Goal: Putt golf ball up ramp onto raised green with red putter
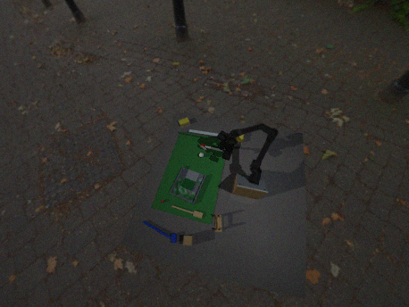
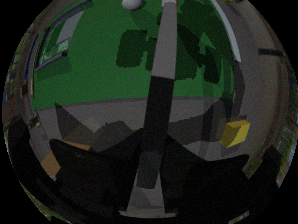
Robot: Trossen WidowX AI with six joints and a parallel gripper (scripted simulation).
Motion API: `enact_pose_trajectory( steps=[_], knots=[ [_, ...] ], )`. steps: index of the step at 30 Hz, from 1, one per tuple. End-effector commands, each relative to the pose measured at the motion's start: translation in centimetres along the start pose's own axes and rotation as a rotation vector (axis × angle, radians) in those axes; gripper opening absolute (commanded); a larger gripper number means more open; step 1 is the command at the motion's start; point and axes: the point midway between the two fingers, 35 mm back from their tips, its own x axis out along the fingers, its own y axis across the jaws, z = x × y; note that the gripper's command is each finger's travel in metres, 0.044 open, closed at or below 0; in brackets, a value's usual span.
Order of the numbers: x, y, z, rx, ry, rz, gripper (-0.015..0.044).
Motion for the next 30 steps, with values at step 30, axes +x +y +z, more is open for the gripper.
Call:
enact_pose_trajectory(
  steps=[30],
  knots=[
    [1.8, -2.8, 0.1, -0.007, -0.005, 0.002, 0.0]
  ],
)
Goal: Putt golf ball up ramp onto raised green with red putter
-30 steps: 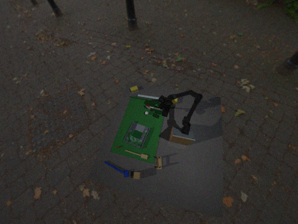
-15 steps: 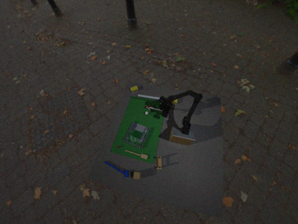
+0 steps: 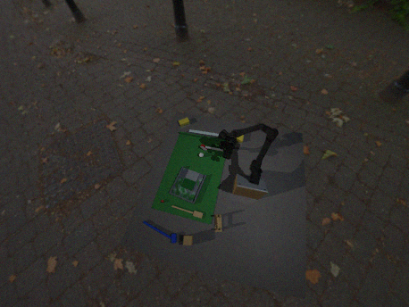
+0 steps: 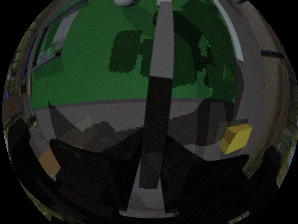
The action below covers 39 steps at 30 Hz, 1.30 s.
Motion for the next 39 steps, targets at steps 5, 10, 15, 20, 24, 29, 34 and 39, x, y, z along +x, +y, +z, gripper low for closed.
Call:
enact_pose_trajectory(
  steps=[5, 10, 15, 20, 24, 29, 34, 39],
  knots=[
    [0.0, -1.3, 0.0, 0.008, -0.004, -0.007, 0.0],
    [0.0, -1.3, 0.0, 0.008, -0.004, -0.007, 0.0],
    [0.1, -0.8, 0.1, -0.001, -0.003, 0.002, 0.0],
    [0.3, 4.9, 0.8, 0.005, 0.004, 0.021, 0.0],
    [0.2, 9.9, 0.5, 0.006, 0.004, 0.014, 0.0],
    [0.1, 12.6, -0.2, 0.006, -0.001, 0.001, 0.0],
    [-0.7, 12.7, -0.1, 0.006, -0.001, 0.003, 0.0],
    [-3.0, 12.8, 0.0, 0.006, -0.001, 0.006, 0.0]
  ],
)
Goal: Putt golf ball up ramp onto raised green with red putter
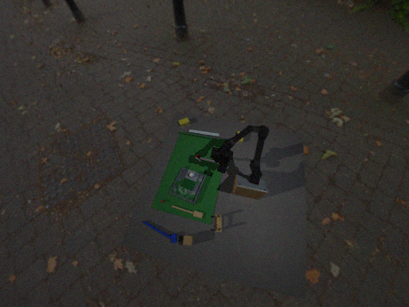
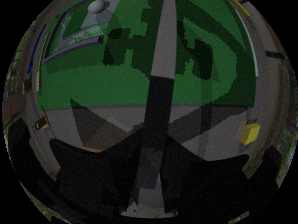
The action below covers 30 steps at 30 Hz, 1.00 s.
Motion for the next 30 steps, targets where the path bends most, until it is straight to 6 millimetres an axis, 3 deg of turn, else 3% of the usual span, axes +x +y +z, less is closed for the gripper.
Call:
enact_pose_trajectory(
  steps=[1, 7, 10, 30],
  knots=[
    [-2.1, 0.1, 0.5, 0.01, -0.017, 0.0, 0.0],
    [-4.5, 0.0, 0.3, 0.01, -0.017, -0.003, 0.0],
    [-3.6, 0.1, 0.1, -0.007, -0.004, -0.009, 0.0],
    [-3.6, 0.1, 0.1, -0.007, -0.004, -0.009, 0.0]
  ],
)
